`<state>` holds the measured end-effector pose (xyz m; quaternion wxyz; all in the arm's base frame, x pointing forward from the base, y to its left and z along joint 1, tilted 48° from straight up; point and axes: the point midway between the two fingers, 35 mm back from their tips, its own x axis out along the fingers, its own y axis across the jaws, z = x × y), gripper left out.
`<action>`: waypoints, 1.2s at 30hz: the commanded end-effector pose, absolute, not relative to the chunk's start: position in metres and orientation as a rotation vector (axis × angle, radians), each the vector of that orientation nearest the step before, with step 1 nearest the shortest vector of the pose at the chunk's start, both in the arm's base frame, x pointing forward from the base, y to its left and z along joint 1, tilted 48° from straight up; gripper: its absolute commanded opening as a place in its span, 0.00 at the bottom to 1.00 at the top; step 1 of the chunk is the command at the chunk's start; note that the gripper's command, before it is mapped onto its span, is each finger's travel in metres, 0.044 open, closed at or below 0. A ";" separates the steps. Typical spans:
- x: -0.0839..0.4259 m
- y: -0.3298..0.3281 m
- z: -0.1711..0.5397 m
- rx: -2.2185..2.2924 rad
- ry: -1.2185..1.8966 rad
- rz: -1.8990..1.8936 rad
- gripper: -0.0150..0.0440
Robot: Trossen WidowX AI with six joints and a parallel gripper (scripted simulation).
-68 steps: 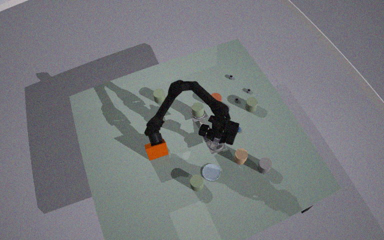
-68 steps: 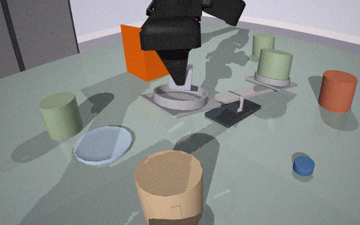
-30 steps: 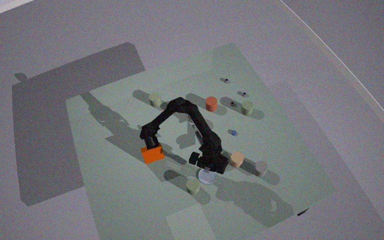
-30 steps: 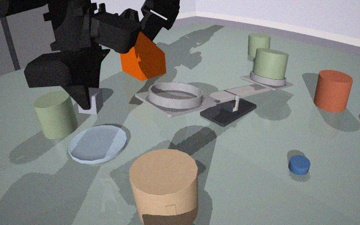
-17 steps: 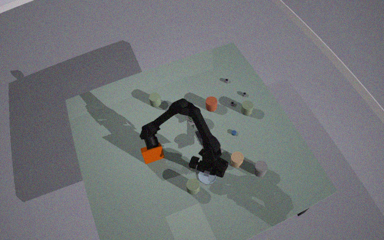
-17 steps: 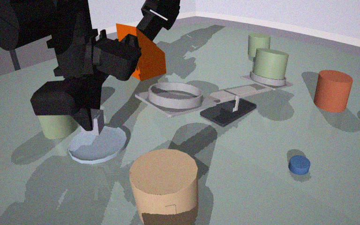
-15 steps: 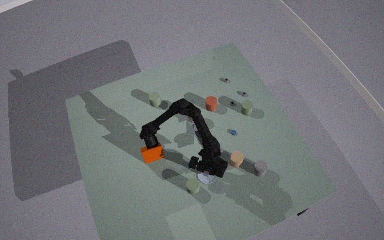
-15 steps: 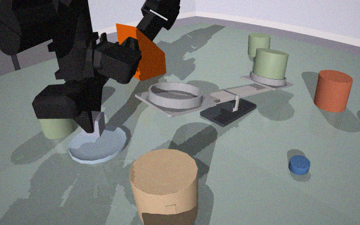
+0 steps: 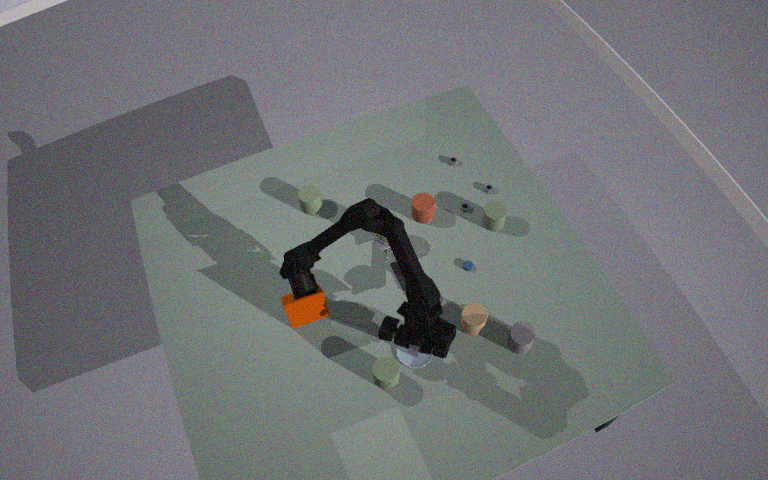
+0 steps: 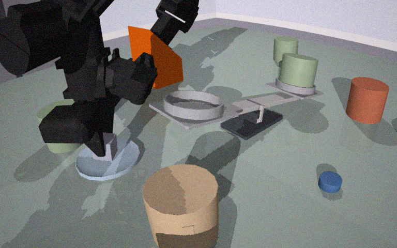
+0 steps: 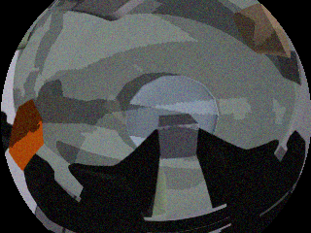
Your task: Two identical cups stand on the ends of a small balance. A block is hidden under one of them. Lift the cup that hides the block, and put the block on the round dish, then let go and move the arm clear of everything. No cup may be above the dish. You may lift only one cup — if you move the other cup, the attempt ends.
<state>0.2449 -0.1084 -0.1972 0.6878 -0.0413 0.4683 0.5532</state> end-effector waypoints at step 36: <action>0.248 -0.183 -0.126 -0.090 1.050 1.221 1.00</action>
